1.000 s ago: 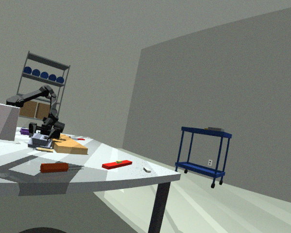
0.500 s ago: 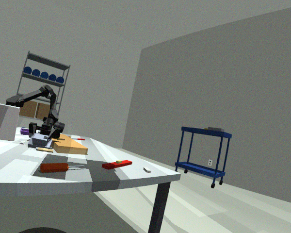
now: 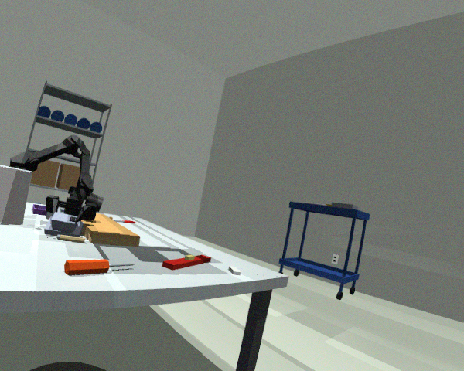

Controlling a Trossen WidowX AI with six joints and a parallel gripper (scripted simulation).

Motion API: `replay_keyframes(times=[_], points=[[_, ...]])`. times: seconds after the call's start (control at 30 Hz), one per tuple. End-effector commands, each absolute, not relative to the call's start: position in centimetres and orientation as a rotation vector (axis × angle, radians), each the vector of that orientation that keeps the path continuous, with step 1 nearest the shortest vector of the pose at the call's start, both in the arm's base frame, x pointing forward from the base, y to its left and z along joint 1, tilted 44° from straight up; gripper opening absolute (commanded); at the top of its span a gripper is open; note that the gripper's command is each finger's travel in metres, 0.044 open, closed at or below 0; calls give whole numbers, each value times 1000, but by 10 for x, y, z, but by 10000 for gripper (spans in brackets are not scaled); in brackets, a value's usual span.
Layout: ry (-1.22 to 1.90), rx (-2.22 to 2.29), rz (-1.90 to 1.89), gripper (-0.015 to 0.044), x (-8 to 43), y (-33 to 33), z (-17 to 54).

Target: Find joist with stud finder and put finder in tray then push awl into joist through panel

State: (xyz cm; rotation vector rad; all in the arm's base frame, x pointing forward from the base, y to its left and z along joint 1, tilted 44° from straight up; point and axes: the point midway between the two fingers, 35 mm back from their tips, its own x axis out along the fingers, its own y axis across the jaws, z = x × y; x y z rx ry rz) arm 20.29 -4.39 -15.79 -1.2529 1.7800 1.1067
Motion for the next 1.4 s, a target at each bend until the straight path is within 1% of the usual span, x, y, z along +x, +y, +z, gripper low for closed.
replay_keyframes(times=[0.0,0.6,0.67,0.7,1.37], points=[[1763,-1240,1122,379,204,-39,-158],[1780,-1254,1107,379,203,-44,-158],[1779,-1255,1108,431,203,-43,-158],[1779,-1255,1108,440,203,-43,-158],[1779,-1254,1108,440,206,-40,-149]])
